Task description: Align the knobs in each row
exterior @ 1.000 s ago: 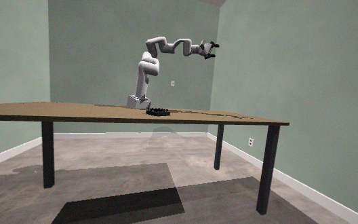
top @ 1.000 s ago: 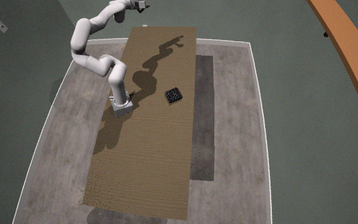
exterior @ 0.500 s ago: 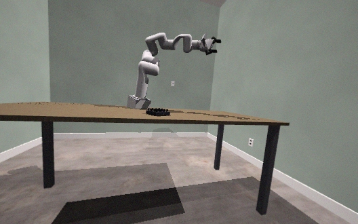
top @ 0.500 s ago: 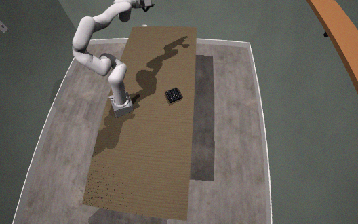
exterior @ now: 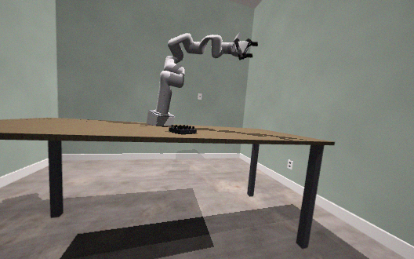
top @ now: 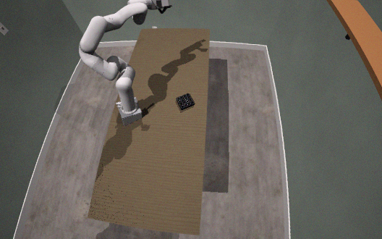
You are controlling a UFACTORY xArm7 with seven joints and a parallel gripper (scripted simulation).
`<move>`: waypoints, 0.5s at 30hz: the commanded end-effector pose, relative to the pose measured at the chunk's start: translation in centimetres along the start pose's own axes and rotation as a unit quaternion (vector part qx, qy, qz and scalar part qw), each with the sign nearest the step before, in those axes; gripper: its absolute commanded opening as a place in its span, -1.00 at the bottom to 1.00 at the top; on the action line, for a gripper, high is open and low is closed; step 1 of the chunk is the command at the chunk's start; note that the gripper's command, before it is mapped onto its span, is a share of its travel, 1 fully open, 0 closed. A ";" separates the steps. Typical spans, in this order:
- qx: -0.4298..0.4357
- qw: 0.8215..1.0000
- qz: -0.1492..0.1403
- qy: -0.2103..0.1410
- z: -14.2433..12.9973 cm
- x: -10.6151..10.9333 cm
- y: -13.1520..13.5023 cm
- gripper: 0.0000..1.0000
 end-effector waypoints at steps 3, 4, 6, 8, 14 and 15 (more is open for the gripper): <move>0.006 1.000 0.003 -0.006 0.4 -0.2 -0.4 1.00; 0.006 1.000 0.003 -0.006 0.4 -0.2 -0.4 1.00; 0.006 1.000 0.003 -0.006 0.4 -0.2 -0.4 1.00; 0.023 1.000 -0.003 -0.011 2.5 -1.4 0.5 1.00; 0.045 0.999 -0.013 -0.019 4.9 -2.8 2.1 1.00; 0.045 0.999 -0.013 -0.019 4.9 -2.8 2.1 1.00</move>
Point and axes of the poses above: the point where the finger pads meet when closed, its own x axis back along the fingers, its own y axis across the jaws, z = x × y, the point moved 1 cm from there along x, back along the fingers, and after that the axes turned 2 degrees about -x, right-handed, at the moved point
